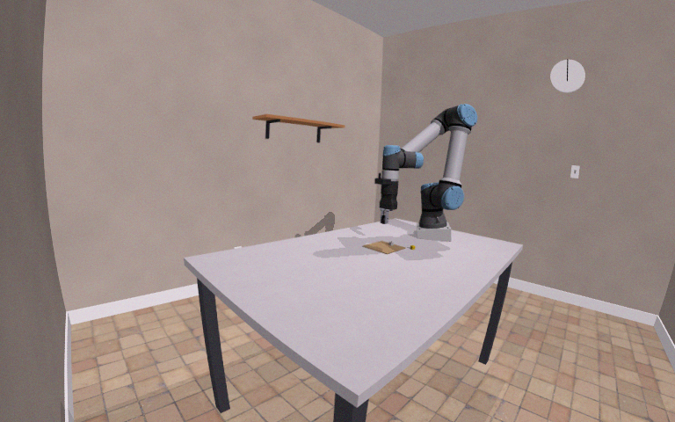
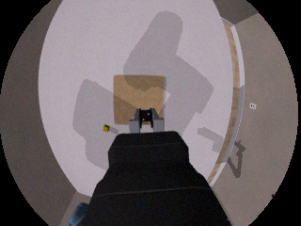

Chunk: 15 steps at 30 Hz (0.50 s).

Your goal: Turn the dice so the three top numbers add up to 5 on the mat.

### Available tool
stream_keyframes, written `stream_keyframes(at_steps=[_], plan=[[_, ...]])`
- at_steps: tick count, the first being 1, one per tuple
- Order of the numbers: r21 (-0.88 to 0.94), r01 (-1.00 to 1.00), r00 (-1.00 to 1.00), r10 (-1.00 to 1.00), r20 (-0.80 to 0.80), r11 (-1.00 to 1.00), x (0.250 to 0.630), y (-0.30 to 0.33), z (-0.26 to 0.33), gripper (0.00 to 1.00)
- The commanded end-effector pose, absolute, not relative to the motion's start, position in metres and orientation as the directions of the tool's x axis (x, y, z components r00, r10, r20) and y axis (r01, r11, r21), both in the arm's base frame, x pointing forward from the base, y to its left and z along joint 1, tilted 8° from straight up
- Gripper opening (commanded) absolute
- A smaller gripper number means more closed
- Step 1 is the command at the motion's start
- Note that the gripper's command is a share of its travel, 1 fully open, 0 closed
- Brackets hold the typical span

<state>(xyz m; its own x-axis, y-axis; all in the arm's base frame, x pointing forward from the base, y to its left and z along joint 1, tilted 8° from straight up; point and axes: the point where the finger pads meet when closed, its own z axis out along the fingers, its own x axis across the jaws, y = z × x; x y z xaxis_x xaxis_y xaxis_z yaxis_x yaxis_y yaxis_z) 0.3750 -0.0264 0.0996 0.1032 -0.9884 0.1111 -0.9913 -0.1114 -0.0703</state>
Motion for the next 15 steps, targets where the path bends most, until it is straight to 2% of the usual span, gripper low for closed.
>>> stream_keyframes(at_steps=[1, 15], plan=[[-0.073, -0.997, 0.022, -0.993, 0.115, -0.031, 0.382, -0.015, 0.099, 0.34], [-0.081, -0.996, -0.04, -0.993, 0.111, 0.031, 0.386, -0.005, 0.099, 0.34]])
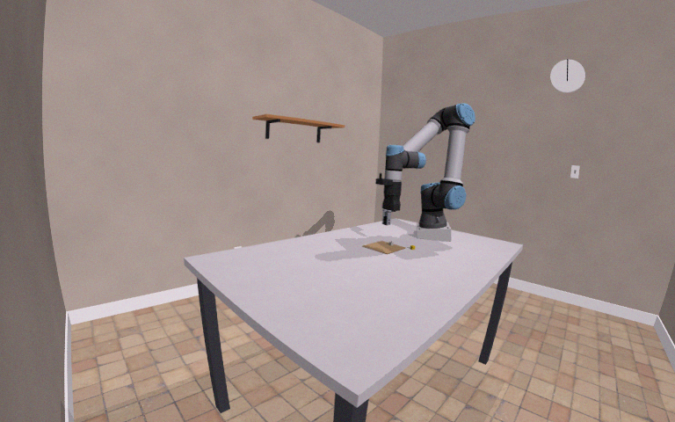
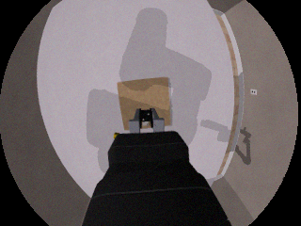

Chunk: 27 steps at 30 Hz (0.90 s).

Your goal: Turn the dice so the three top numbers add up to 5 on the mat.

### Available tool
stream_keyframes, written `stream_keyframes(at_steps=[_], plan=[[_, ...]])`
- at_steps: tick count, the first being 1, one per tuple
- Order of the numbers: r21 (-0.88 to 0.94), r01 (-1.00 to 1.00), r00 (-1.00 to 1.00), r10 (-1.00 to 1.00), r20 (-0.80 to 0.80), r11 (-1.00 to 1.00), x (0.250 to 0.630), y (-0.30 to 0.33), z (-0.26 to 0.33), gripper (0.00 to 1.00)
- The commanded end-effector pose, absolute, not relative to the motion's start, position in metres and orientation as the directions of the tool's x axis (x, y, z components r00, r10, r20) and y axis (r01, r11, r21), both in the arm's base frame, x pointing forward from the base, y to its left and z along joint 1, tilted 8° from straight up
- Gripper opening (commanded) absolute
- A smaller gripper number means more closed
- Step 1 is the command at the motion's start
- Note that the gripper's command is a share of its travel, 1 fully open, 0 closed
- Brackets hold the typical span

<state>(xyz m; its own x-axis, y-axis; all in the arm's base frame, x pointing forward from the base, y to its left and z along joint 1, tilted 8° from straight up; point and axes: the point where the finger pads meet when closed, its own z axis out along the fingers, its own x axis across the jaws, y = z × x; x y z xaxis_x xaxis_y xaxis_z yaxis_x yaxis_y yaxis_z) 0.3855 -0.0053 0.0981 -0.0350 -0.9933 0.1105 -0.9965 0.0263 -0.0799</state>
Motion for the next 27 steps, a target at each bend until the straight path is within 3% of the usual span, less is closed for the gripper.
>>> stream_keyframes(at_steps=[1, 27], plan=[[-0.081, -0.996, -0.04, -0.993, 0.111, 0.031, 0.386, -0.005, 0.099, 0.34], [-0.081, -0.996, -0.04, -0.993, 0.111, 0.031, 0.389, -0.008, 0.066, 0.34]])
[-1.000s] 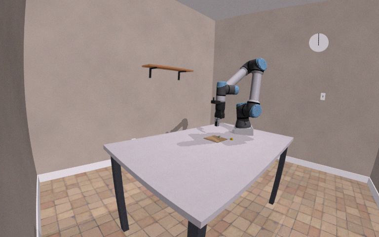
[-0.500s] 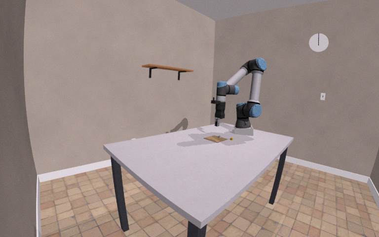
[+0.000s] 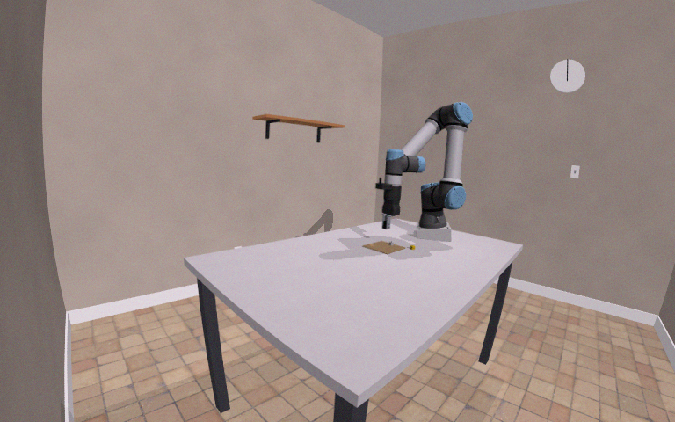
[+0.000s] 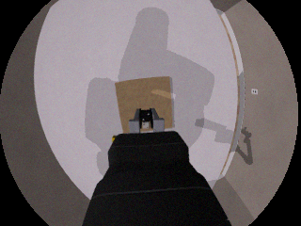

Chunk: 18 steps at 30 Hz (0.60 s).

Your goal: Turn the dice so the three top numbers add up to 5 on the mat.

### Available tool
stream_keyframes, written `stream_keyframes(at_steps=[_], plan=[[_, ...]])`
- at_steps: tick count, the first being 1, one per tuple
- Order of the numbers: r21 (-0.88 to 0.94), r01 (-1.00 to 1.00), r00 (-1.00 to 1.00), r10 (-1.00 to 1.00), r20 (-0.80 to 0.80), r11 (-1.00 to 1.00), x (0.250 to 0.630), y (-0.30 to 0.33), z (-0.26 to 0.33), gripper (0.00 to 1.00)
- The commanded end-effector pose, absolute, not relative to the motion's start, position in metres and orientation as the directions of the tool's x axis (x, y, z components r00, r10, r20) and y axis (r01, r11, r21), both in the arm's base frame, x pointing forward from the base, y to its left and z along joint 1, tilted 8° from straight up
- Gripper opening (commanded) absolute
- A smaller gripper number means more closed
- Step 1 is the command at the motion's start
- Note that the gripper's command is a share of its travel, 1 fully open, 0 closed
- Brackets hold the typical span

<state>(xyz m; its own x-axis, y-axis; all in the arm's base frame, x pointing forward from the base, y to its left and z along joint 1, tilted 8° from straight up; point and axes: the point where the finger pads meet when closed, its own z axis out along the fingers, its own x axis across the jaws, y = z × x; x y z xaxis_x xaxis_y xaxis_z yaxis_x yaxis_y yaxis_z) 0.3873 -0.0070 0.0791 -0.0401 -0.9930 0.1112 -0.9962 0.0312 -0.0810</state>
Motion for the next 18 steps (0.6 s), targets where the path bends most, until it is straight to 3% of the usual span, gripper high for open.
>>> stream_keyframes(at_steps=[1, 18], plan=[[-0.081, -0.996, -0.04, -0.993, 0.111, 0.031, 0.389, -0.009, 0.061, 0.34], [-0.081, -0.996, -0.04, -0.993, 0.111, 0.031, 0.394, -0.015, 0.006, 0.34]])
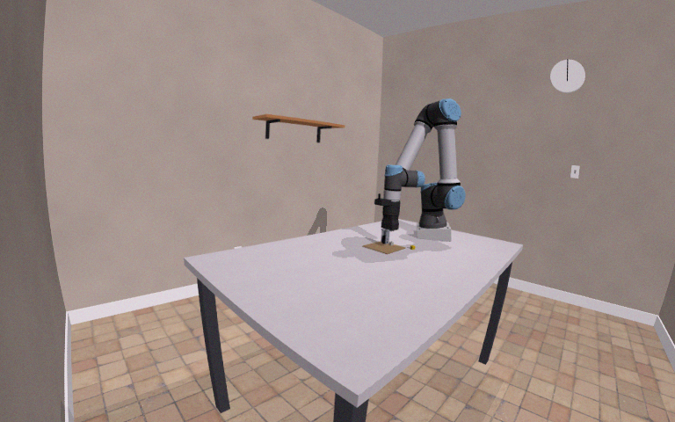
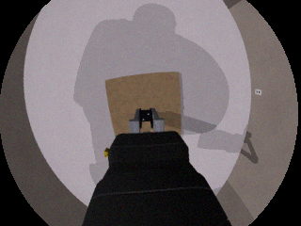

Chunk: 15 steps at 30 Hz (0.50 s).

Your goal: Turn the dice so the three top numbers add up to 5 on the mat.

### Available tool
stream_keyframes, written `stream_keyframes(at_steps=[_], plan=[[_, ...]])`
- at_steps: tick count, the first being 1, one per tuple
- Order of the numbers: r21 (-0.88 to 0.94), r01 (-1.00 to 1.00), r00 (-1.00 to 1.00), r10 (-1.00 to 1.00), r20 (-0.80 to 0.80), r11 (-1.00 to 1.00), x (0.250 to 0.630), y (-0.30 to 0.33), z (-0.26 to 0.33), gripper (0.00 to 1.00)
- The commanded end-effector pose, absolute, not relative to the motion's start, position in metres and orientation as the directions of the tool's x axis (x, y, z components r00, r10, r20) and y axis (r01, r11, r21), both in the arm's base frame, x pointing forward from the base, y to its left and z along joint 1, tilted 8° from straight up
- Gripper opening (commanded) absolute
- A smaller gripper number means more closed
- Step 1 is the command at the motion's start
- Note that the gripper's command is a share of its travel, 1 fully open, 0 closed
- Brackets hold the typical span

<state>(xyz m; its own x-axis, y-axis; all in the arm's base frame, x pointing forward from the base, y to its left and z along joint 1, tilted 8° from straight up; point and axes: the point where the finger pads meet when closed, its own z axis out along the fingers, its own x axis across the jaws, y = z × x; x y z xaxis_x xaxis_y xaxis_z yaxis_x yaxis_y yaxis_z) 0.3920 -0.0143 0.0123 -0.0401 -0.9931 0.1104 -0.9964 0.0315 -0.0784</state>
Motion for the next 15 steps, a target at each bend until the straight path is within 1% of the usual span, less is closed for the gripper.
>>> stream_keyframes(at_steps=[1, 15], plan=[[-0.081, -0.996, -0.04, -0.993, 0.111, 0.031, 0.3937, -0.0153, 0.0051, 0.34], [-0.081, -0.996, -0.04, -0.993, 0.111, 0.031, 0.3938, -0.0155, 0.0034, 0.34]])
